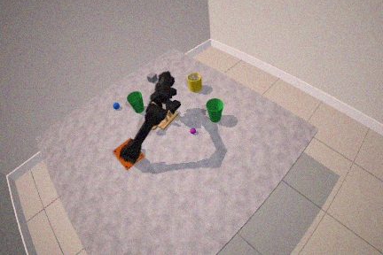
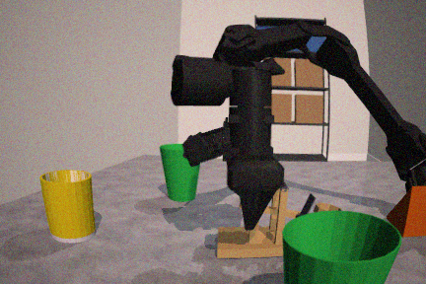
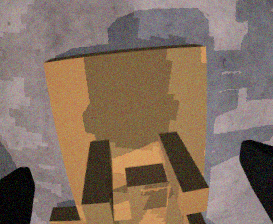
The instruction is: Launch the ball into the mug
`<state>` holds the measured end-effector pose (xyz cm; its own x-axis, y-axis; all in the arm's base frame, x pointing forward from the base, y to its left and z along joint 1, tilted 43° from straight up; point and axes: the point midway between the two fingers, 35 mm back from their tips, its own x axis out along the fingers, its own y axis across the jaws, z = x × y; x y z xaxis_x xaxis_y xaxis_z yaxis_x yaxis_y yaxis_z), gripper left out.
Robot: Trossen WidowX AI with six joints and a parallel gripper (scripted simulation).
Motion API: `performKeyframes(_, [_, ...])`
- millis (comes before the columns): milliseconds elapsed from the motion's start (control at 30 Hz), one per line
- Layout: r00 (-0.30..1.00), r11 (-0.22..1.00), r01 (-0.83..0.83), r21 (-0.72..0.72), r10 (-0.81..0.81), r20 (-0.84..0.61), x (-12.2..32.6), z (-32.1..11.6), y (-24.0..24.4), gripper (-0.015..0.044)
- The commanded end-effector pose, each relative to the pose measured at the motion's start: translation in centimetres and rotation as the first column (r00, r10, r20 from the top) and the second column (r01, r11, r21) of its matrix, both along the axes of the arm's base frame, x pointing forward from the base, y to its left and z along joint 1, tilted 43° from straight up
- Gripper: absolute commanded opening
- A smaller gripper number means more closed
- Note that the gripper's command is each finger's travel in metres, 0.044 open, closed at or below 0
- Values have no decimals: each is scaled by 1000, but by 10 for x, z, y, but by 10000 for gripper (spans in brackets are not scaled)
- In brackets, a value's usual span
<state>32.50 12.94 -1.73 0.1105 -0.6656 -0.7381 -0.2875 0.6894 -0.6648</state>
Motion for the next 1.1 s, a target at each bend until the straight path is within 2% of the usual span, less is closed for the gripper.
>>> performKeyframes(0, [1000, 1000, -6, -7, 6, -2, 0, -5, -5, 440])
performKeyframes(367, [1000, 1000, -6, -8, 6, -1, 1, -15, -15, 440])
performKeyframes(733, [1000, 1000, 1, -2, -1, 0, 1, -13, -13, 151])
performKeyframes(933, [1000, 1000, 1, -2, -1, 0, 1, -13, -13, 111])
performKeyframes(1067, [1000, 1000, 1, -1, -1, -2, -3, 15, 13, 6])
